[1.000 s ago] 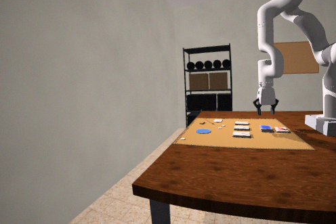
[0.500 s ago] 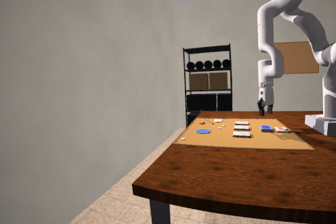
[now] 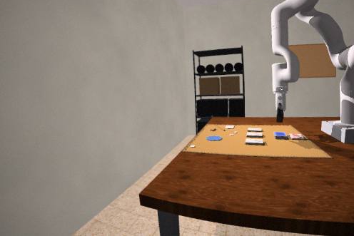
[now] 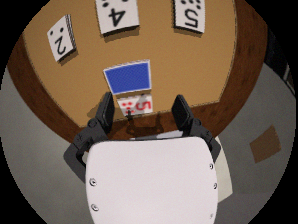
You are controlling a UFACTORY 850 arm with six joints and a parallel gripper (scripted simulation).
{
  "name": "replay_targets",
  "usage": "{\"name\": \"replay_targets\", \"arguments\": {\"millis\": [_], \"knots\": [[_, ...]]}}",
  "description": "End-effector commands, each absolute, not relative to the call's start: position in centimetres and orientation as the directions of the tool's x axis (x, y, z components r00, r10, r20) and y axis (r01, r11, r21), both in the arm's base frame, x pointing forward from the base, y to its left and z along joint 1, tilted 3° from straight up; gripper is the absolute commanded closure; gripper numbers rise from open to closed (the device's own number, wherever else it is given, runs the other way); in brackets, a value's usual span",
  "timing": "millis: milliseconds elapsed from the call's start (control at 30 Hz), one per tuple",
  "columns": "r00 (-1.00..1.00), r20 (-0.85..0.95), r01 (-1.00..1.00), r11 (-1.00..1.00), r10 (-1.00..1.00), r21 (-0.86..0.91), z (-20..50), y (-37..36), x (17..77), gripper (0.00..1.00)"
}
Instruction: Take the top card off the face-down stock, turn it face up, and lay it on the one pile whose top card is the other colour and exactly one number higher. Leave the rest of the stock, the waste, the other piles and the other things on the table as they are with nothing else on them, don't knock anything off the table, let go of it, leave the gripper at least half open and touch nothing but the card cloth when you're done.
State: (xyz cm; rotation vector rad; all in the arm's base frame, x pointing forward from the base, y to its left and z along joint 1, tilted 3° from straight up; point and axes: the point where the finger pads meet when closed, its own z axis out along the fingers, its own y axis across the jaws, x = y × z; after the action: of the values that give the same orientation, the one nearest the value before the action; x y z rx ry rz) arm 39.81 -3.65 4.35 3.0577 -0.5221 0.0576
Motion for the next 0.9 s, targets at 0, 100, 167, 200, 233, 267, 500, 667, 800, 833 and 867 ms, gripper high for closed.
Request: {"name": "replay_targets", "arguments": {"millis": [0,100,167,200,233,267,500,667,800,833,867], "knots": [[0.975,0.041,-0.220,-0.975,-0.219,0.037,4.38,-3.65,39.89,0.00],[0.995,0.036,-0.094,-0.995,-0.092,0.042,4.37,-3.65,39.88,0.00],[0.999,0.034,-0.044,-0.998,-0.042,0.044,4.36,-3.65,39.87,0.00],[0.999,0.031,0.016,-0.999,0.017,0.046,4.35,-3.65,39.87,0.00],[0.998,0.030,0.045,-0.998,0.047,0.047,4.35,-3.64,39.86,0.00],[0.996,0.028,0.085,-0.995,0.086,0.048,4.34,-3.64,39.86,0.00],[0.953,0.017,0.302,-0.952,0.303,0.053,4.31,-3.64,39.84,0.00],[0.890,0.008,0.456,-0.888,0.457,0.055,4.29,-3.64,39.83,0.00],[0.813,0.000,0.582,-0.811,0.583,0.056,4.27,-3.63,39.82,0.00],[0.807,-0.001,0.590,-0.806,0.591,0.056,4.26,-3.63,39.82,0.00],[0.772,-0.004,0.635,-0.770,0.636,0.056,4.26,-3.63,39.81,0.00]]}}
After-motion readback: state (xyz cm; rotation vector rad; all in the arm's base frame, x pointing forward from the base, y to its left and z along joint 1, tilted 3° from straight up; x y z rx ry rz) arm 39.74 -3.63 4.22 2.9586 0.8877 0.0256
